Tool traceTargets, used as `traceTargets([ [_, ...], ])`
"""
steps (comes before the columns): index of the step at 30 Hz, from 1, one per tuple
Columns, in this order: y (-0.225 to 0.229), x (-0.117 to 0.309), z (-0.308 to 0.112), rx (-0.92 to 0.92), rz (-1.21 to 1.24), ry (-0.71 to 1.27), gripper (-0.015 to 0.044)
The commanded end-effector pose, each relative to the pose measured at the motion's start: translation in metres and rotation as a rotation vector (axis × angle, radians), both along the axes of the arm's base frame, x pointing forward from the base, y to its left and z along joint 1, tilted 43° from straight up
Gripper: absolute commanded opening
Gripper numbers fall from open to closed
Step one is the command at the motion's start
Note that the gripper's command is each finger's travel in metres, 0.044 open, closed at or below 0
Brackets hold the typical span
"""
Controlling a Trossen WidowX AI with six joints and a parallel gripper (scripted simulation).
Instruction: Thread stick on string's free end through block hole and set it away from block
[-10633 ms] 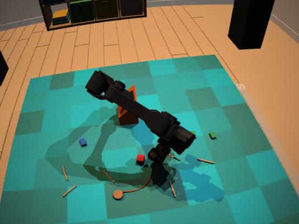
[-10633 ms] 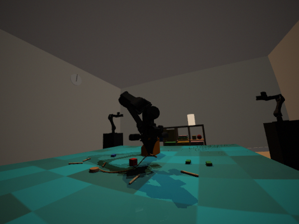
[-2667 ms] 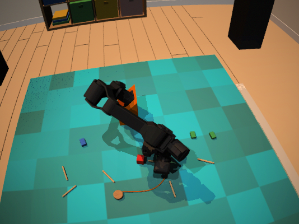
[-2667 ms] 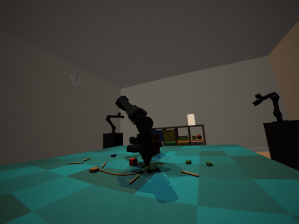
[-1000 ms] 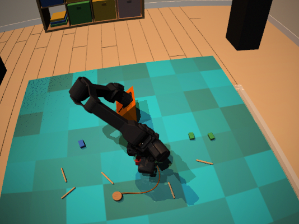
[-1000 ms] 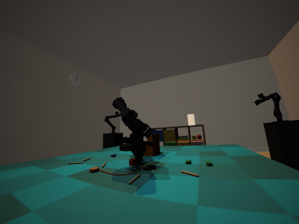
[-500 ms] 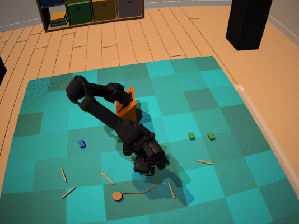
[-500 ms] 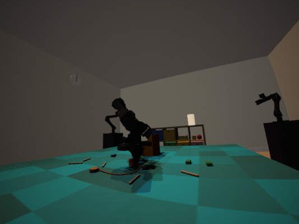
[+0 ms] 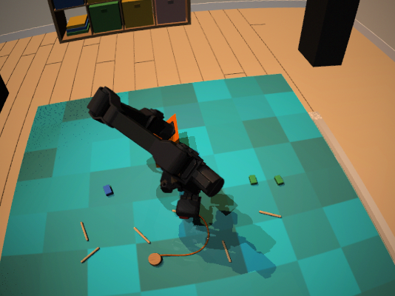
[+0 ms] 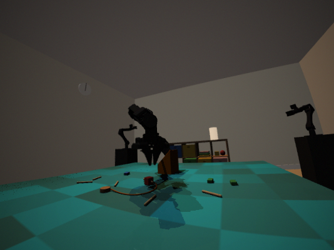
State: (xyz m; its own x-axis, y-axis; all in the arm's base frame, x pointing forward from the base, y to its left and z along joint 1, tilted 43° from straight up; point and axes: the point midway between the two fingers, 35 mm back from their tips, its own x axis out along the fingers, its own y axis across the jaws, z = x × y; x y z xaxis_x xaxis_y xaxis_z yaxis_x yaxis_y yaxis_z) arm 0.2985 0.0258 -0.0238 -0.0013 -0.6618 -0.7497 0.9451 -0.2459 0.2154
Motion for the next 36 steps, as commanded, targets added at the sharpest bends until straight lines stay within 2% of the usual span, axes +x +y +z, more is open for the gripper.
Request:
traceTargets([
  [1, 0.003, -0.002, 0.008, 0.000, -0.017, 0.004, 0.0121],
  [3, 0.003, 0.001, 0.004, 0.001, 0.013, 0.006, 0.0121],
  [5, 0.001, 0.000, 0.005, 0.000, 0.106, 0.089, 0.0121],
  [24, -0.023, -0.012, 0.028, 0.002, 1.436, 1.295, 0.0121],
  [36, -0.033, -0.018, 0.036, 0.017, 1.962, 1.777, 0.0121],
])
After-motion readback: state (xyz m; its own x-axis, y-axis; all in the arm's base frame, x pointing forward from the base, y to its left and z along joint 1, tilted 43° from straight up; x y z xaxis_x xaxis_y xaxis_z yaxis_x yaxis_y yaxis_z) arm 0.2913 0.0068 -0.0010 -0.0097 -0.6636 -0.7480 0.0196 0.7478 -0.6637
